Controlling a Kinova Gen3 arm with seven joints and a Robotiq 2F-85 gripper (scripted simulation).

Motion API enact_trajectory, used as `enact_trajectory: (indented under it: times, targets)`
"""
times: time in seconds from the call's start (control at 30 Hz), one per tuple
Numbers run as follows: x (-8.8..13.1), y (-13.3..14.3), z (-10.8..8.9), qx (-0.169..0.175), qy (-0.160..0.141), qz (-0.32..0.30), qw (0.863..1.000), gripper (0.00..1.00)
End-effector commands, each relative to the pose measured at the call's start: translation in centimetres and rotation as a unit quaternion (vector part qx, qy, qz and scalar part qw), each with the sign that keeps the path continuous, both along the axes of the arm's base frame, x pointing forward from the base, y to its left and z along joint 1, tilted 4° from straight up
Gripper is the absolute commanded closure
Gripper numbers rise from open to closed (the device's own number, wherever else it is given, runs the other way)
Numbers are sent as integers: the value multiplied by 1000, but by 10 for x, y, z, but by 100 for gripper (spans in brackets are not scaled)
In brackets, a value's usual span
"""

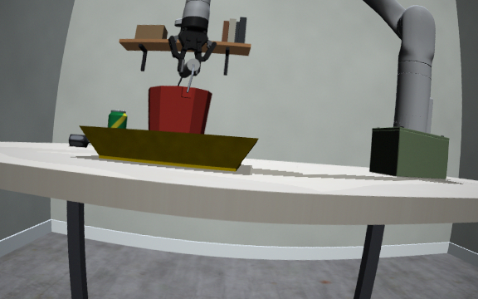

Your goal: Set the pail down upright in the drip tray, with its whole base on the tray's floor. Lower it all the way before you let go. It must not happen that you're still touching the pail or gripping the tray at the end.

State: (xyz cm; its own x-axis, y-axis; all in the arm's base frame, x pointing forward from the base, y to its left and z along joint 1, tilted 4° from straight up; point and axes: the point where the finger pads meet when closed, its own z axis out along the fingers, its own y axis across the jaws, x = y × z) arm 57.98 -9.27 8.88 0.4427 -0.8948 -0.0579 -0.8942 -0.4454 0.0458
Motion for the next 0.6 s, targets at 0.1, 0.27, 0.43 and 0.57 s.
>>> enact_trajectory:
  times: [0.1,0.27,0.43,0.57]
  targets:
    - [1,0,14,-1,-1,7,1000,90]
    - [2,0,22,-1,-1,7,1000,90]
    - [2,0,27,-1,-1,7,1000,90]
    - [3,-1,34,-1,-1,7,1000,90]
